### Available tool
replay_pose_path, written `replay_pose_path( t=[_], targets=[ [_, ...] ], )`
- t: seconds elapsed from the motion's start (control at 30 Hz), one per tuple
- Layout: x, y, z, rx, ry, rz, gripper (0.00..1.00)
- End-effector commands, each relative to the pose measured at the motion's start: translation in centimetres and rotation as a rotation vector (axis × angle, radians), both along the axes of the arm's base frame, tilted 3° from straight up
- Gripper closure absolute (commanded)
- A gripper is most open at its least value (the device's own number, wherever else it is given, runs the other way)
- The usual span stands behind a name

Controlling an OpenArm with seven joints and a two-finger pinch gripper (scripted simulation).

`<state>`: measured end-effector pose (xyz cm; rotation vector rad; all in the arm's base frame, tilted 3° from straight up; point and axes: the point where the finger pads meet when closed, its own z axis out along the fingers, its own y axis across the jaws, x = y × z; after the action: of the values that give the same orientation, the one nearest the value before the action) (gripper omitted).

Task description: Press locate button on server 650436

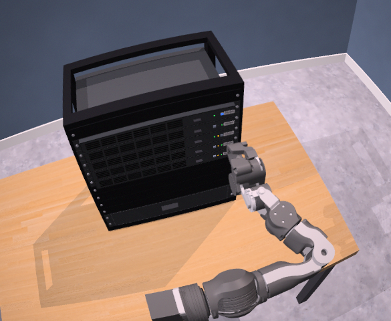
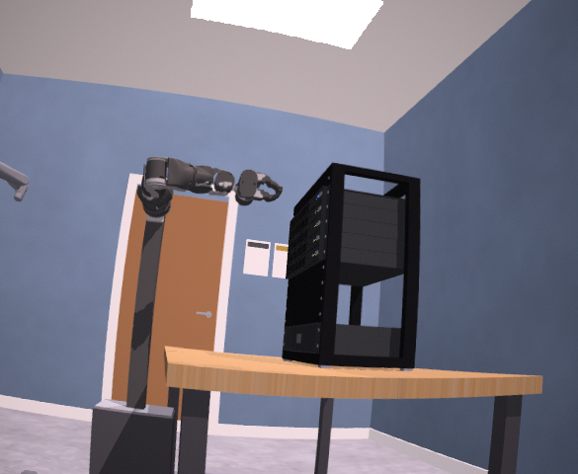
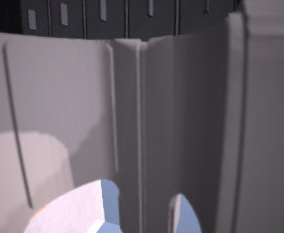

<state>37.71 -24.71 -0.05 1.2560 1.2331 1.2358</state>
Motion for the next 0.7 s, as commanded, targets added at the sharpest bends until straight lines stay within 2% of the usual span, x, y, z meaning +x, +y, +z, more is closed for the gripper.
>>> replay_pose_path(
  t=[0.0,0.4,0.67],
  targets=[
    [-0.2,-0.1,0.4,0.013,-0.018,-0.004,1.0],
    [-1.6,-0.1,0.4,0.013,-0.018,-0.004,1.0],
    [-1.9,-0.1,0.5,0.013,-0.018,-0.004,1.0]
  ],
)
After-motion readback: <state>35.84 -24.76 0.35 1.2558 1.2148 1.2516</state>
